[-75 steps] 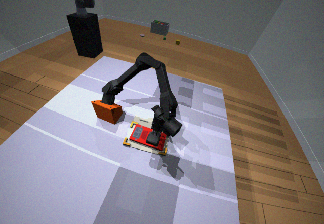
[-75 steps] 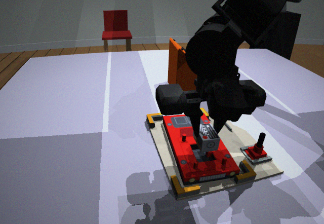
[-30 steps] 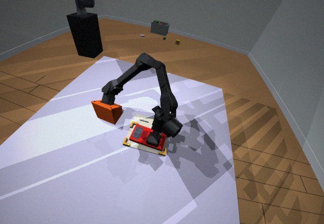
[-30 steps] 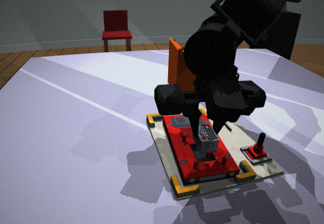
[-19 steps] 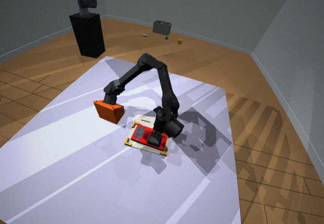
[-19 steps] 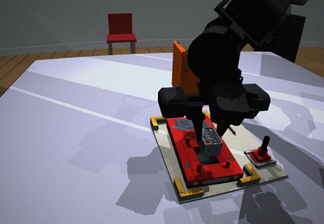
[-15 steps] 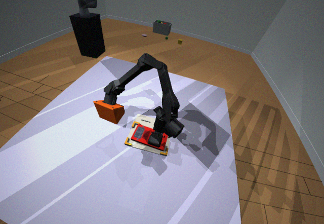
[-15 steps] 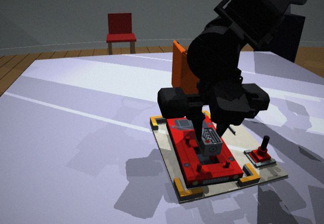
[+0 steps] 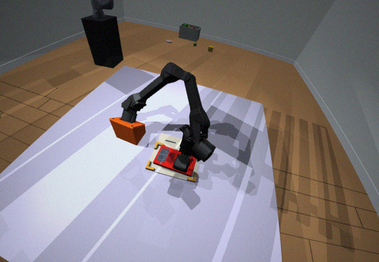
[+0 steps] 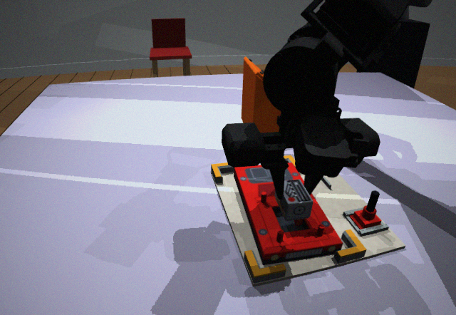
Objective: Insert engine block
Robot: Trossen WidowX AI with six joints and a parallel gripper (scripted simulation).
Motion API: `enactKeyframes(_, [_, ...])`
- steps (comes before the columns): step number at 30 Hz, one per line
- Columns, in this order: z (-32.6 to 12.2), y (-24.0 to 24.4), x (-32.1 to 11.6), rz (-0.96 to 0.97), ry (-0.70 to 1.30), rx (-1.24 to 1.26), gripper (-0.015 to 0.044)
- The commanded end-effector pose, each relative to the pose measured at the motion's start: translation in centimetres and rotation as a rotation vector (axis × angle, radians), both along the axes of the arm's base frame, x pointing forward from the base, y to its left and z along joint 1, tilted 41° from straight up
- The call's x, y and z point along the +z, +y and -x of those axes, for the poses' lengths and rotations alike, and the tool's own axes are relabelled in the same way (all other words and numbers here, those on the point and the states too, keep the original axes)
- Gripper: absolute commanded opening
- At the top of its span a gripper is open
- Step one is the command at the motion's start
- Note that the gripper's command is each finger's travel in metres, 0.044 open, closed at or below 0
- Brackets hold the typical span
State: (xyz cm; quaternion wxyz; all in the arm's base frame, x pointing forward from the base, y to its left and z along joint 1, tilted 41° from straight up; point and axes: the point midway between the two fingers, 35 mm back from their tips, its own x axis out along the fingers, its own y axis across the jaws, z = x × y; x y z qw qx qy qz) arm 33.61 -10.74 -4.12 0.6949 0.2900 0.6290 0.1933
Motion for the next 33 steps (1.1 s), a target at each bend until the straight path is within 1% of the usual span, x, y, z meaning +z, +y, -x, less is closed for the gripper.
enactKeyframes(1, [-0.08, -0.06, -0.04, 0.003, 0.0, -0.002, 0.0159])
enactKeyframes(33, [-0.1, -0.03, -0.09, 0.003, -0.001, -0.001, 0.0159])
